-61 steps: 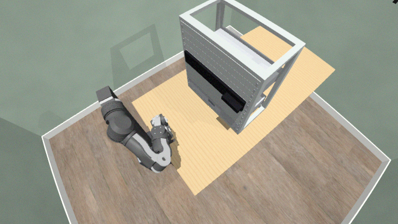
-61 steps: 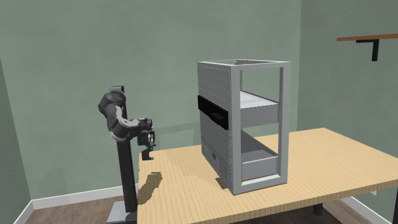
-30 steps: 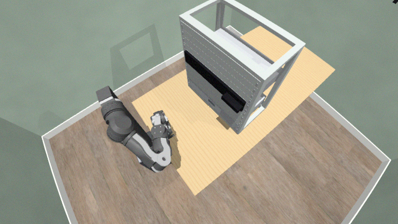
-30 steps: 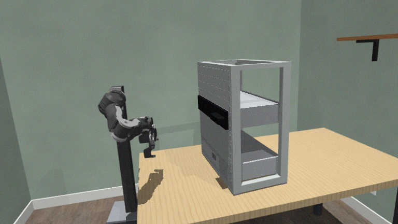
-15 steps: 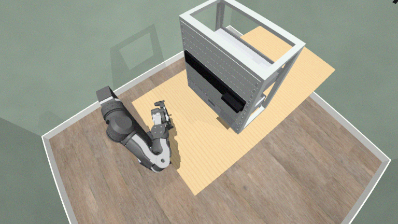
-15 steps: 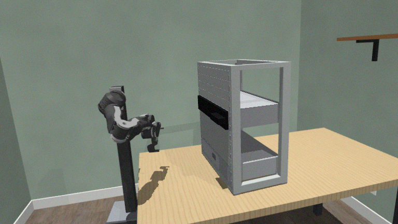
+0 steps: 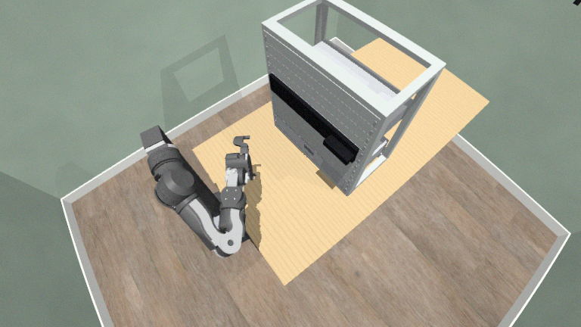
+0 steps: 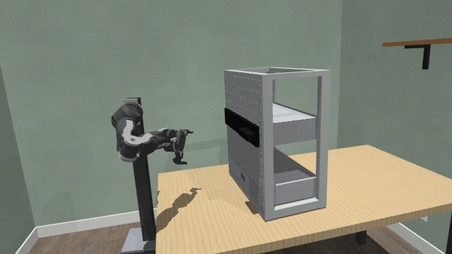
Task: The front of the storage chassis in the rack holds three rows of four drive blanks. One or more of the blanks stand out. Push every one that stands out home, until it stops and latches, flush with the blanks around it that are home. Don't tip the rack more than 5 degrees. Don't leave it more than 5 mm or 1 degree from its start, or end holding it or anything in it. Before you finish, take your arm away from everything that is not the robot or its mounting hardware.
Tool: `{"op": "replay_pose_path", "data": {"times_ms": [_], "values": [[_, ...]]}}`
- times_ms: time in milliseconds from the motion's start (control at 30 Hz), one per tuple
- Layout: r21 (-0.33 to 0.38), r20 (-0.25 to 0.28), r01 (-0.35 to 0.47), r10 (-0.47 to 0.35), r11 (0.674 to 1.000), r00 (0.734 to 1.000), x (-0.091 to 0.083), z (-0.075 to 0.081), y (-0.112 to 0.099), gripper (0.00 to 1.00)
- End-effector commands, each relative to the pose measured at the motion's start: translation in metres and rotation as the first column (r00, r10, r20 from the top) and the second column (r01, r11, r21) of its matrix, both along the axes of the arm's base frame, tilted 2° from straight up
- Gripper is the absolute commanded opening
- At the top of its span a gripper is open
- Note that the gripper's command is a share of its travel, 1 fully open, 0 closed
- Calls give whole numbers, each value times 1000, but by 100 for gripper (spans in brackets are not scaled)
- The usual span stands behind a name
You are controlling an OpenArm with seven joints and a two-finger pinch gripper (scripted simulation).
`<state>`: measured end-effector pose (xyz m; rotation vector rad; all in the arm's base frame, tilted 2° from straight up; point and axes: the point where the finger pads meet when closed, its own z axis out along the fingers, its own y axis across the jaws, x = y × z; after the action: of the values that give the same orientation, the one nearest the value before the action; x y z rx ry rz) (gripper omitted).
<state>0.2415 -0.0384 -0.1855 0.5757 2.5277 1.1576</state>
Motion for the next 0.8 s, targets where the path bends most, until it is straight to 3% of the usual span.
{"op": "replay_pose_path", "data": {"times_ms": [0,133,200,300,500,700,767], "values": [[70,28,36,-38,997,999,6,11,2,100],[175,71,126,-140,977,988,19,29,-10,100],[175,71,126,-140,977,988,19,29,-10,100],[245,97,193,-222,950,970,29,41,-23,100],[364,144,309,-380,879,914,41,63,-54,100],[449,179,400,-520,799,835,46,80,-89,100],[449,179,400,-520,799,835,46,80,-89,100]]}}
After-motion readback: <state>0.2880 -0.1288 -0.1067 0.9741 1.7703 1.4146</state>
